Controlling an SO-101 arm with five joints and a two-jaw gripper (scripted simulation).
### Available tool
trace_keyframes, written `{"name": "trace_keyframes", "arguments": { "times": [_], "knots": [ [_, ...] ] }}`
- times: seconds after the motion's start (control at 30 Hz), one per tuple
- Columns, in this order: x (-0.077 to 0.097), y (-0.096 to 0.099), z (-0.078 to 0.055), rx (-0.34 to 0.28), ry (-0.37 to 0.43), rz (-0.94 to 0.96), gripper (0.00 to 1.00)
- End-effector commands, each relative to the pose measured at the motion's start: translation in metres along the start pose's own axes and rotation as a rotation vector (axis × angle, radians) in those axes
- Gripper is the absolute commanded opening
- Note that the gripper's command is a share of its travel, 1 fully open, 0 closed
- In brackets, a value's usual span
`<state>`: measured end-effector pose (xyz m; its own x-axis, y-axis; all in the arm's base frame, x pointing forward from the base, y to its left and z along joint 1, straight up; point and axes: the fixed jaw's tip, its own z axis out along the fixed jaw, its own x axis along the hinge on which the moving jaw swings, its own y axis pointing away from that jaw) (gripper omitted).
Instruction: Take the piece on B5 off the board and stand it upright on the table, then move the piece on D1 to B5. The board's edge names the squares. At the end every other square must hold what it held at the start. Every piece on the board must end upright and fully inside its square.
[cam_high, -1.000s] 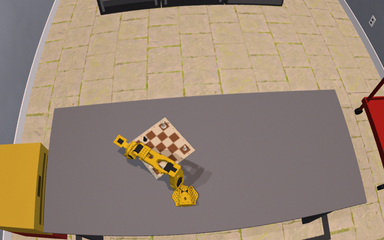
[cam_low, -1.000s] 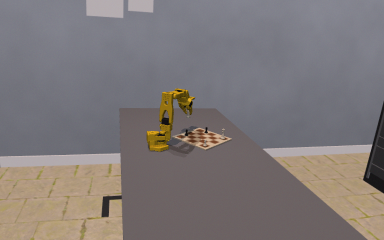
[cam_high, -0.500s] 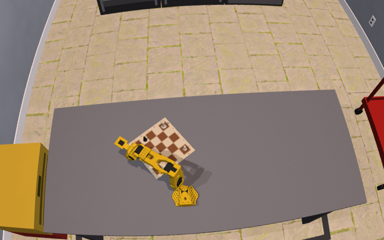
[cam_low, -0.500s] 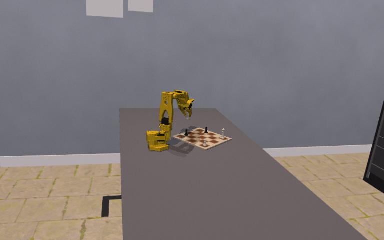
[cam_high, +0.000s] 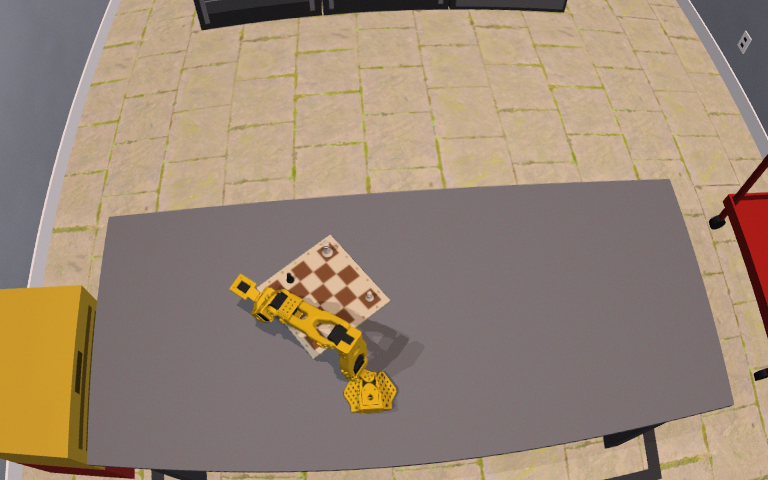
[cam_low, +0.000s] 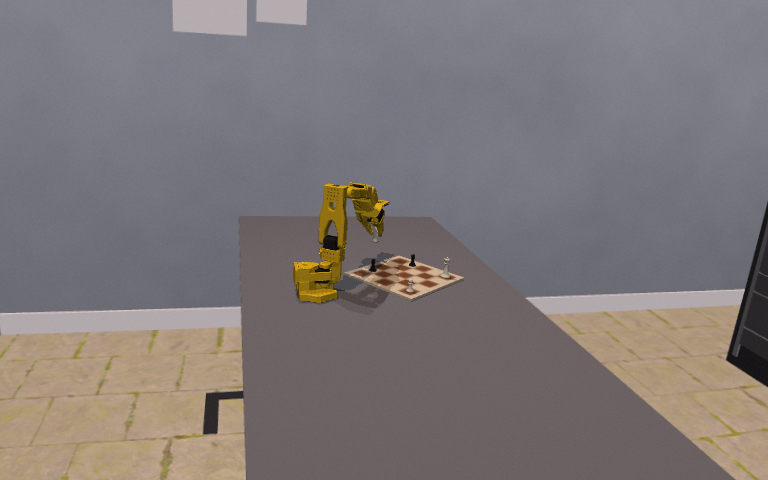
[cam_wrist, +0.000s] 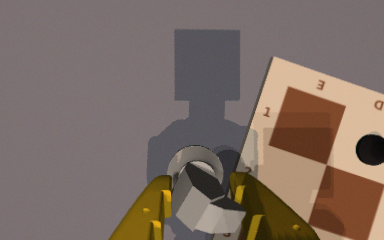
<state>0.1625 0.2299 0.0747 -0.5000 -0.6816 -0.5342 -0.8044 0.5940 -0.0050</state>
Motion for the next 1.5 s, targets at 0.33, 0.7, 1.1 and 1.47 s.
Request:
{"name": "trace_keyframes", "arguments": {
  "times": [0.33,0.7,1.1,1.47],
  "knots": [
    [0.013,0.003,0.019,-0.006,0.01,-0.008,0.0],
    [0.022,0.003,0.033,-0.006,0.01,-0.008,0.0],
    [0.028,0.003,0.044,-0.006,0.011,-0.008,0.0],
    [0.029,0.003,0.045,-0.006,0.011,-0.008,0.0]
  ]
}}
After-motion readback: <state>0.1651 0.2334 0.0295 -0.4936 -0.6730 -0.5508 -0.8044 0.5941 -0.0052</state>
